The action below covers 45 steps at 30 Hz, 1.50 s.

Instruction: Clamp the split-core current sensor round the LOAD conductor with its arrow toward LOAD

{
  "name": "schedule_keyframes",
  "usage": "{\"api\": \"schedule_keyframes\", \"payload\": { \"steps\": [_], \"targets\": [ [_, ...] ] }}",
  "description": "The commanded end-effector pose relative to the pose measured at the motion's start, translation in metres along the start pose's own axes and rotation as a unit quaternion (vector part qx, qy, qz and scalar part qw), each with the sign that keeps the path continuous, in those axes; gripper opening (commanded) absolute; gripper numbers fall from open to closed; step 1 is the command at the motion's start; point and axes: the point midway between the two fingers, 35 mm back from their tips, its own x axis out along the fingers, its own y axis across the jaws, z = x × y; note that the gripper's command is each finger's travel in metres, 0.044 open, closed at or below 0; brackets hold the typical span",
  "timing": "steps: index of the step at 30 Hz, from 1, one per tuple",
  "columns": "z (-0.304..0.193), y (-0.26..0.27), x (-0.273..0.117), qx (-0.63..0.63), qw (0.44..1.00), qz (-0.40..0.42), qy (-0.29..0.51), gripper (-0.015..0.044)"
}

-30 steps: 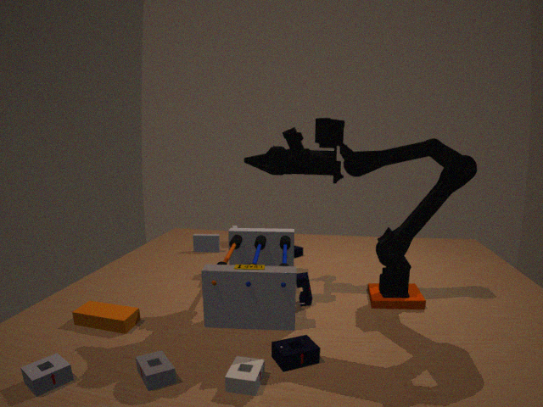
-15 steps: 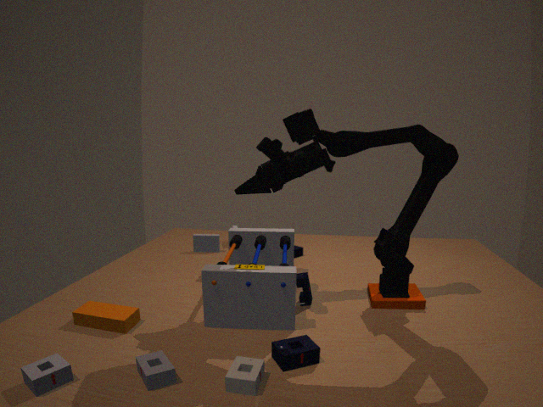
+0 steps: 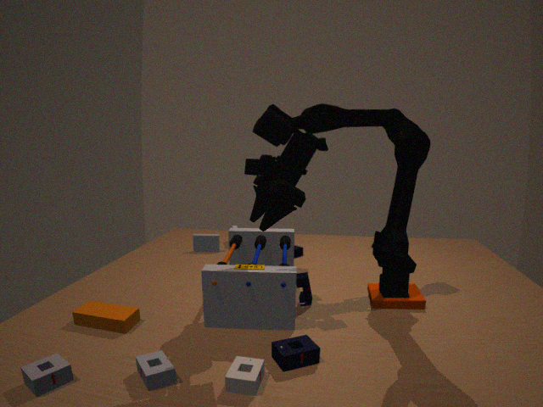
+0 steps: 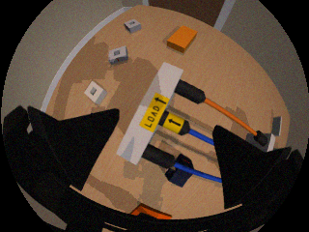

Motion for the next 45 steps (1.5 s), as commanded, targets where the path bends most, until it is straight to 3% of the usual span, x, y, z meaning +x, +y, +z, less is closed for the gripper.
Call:
{"api": "schedule_keyframes", "payload": {
  "steps": [1,21,22,25,33,45],
  "targets": [
    [-0.010,0.018,0.000,-0.025,0.997,0.003,0.072,0.0440],
    [-0.010,0.018,0.000,-0.025,0.997,0.003,0.072,0.0440],
    [-0.012,0.016,0.000,-0.022,0.997,0.002,0.073,0.0414],
    [-0.041,-0.003,0.002,0.029,0.995,-0.021,0.090,0.0335],
    [-0.141,-0.048,0.010,0.188,0.968,-0.093,0.137,0.0329],
    [-0.145,-0.049,0.018,0.191,0.967,-0.094,0.138,0.0329]
  ]
}}
